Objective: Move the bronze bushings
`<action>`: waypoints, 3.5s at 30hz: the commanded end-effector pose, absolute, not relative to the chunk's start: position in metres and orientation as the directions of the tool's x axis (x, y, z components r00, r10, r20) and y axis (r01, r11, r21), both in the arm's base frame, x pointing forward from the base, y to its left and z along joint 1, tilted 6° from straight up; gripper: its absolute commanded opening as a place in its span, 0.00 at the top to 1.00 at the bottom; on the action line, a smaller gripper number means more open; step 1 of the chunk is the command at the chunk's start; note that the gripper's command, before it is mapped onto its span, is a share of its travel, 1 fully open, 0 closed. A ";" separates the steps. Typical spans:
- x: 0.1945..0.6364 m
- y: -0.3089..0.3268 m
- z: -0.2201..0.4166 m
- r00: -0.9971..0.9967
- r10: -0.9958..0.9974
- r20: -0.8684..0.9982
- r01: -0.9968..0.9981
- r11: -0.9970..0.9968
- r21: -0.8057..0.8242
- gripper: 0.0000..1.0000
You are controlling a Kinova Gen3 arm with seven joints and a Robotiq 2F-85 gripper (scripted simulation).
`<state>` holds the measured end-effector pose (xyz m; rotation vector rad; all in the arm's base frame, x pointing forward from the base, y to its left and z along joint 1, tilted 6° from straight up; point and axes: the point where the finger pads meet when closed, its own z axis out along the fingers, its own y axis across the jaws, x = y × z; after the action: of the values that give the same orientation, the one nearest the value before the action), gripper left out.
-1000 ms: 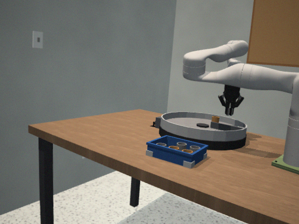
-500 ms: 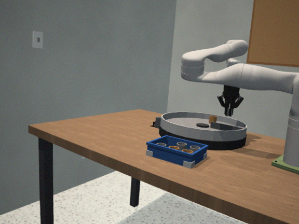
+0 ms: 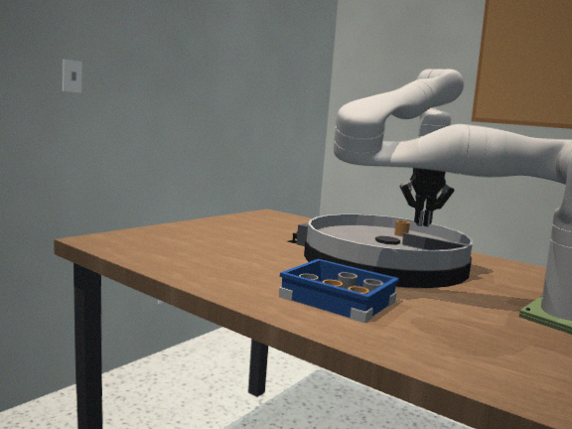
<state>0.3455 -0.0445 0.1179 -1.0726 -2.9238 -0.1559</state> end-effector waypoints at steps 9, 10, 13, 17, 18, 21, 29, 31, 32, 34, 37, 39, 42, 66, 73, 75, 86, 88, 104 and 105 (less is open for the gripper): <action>0.335 0.049 0.125 -0.771 0.633 0.062 0.636 0.767 0.082 0.88; 0.333 0.062 0.127 -0.772 0.632 0.061 0.635 0.768 0.082 0.88; 0.331 0.094 0.130 -0.775 0.629 0.058 0.632 0.771 0.081 0.88; 0.326 0.129 0.134 -0.775 0.629 0.058 0.632 0.771 0.082 0.88; 0.325 0.138 0.135 -0.775 0.629 0.058 0.632 0.771 0.082 0.88; 0.322 0.163 0.137 -0.775 0.629 0.057 0.632 0.771 0.082 0.88; 0.315 0.216 0.143 -0.775 0.630 0.056 0.632 0.770 0.083 0.88; 0.313 0.232 0.145 -0.774 0.630 0.056 0.633 0.770 0.083 0.88; 0.312 0.239 0.145 -0.774 0.630 0.056 0.633 0.770 0.083 0.88; 0.310 0.253 0.147 -0.774 0.630 0.056 0.633 0.770 0.083 0.88; 0.309 0.270 0.148 -0.774 0.630 0.055 0.633 0.770 0.084 0.88; 0.307 0.278 0.149 -0.774 0.630 0.055 0.633 0.770 0.084 0.88; 0.306 0.285 0.150 -0.774 0.630 0.055 0.633 0.770 0.084 0.88; 0.304 0.296 0.151 -0.773 0.632 0.057 0.635 0.768 0.084 0.88; 0.304 0.296 0.151 -0.773 0.632 0.057 0.635 0.768 0.084 0.88; 0.304 0.296 0.151 -0.773 0.632 0.057 0.635 0.768 0.084 0.88; 0.304 0.296 0.151 -0.773 0.632 0.057 0.635 0.768 0.084 0.88; 0.304 0.296 0.151 -0.773 0.632 0.057 0.635 0.768 0.084 0.88; 0.303 0.298 0.151 -0.773 0.632 0.056 0.635 0.768 0.084 0.88; 0.303 0.298 0.151 -0.773 0.632 0.056 0.635 0.768 0.084 0.88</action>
<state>0.3039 0.2945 0.1511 -1.0470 -2.9362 -0.1498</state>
